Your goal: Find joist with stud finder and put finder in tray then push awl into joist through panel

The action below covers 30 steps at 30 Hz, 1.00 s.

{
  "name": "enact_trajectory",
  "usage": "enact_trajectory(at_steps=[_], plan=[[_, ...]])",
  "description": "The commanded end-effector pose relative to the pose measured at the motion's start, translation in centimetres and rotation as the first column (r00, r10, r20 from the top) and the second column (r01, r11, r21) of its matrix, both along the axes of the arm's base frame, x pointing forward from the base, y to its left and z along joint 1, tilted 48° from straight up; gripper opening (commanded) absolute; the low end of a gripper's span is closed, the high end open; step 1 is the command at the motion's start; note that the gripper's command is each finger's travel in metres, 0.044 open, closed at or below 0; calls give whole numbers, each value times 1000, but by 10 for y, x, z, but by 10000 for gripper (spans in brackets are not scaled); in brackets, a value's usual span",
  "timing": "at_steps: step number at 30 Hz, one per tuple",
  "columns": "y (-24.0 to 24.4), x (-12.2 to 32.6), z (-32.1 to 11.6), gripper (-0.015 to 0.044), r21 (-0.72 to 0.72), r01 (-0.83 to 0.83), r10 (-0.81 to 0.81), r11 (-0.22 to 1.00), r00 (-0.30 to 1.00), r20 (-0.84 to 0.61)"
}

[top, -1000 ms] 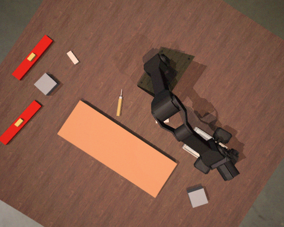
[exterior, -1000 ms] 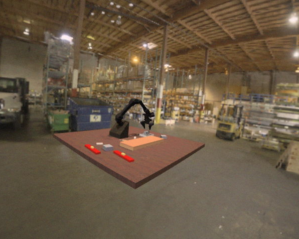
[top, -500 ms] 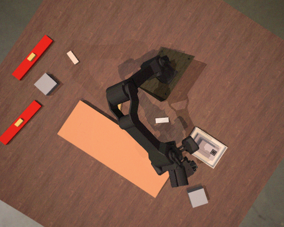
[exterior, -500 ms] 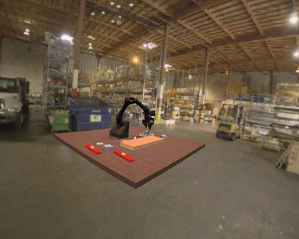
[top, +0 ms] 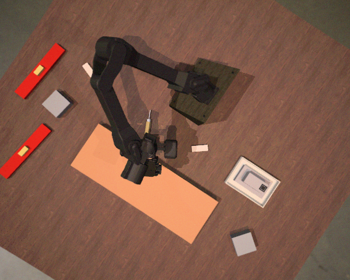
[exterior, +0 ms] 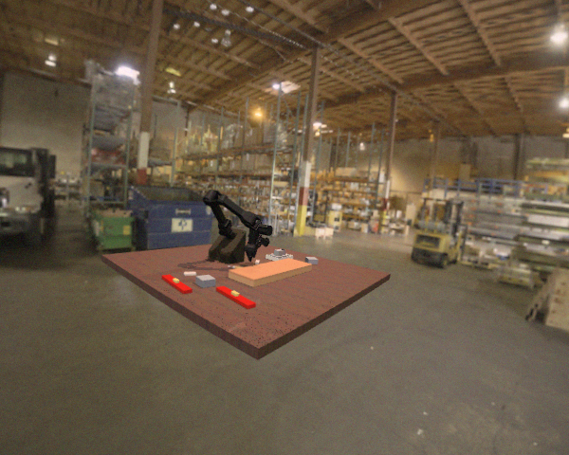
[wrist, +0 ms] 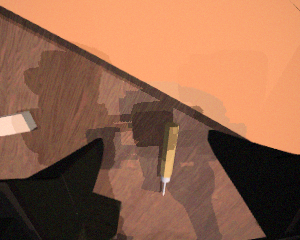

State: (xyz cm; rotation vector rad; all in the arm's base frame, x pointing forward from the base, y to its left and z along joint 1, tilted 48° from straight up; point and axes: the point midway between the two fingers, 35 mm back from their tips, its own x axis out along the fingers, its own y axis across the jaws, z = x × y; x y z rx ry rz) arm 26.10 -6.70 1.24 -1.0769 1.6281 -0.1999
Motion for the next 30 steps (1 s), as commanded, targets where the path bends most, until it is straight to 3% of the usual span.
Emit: enact_trajectory(at_steps=[1, 30], plan=[[-32, -24, 19, 440, -57, 96, -94, 994, 995, 44], [-43, -11, 7, 440, -54, 96, -94, 994, 995, 45]])
